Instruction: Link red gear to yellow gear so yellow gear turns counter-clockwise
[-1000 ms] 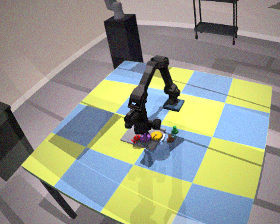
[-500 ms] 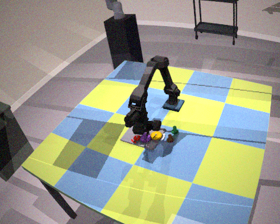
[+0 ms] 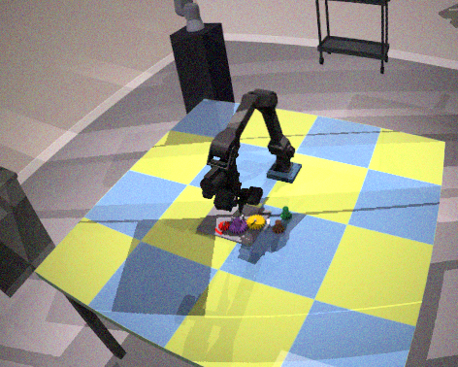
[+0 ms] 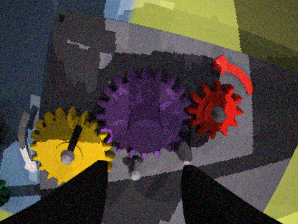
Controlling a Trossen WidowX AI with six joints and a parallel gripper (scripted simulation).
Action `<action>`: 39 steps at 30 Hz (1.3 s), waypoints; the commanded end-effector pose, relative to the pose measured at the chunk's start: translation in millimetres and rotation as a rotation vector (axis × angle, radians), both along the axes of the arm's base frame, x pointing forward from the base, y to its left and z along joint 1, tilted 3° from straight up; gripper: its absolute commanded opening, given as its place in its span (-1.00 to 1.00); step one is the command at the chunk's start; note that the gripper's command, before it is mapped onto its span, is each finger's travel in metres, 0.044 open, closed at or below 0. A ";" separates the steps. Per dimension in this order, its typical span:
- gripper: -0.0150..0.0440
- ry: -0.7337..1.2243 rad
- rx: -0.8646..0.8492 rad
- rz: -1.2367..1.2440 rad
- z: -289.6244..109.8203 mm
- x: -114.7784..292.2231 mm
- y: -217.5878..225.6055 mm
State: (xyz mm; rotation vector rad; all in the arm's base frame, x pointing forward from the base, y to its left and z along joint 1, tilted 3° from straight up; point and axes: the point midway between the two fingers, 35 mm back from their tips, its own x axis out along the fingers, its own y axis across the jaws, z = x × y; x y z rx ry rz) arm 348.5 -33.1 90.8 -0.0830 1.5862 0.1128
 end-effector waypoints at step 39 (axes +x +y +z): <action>1.00 0.004 0.000 0.000 47.4 -3.8 -0.4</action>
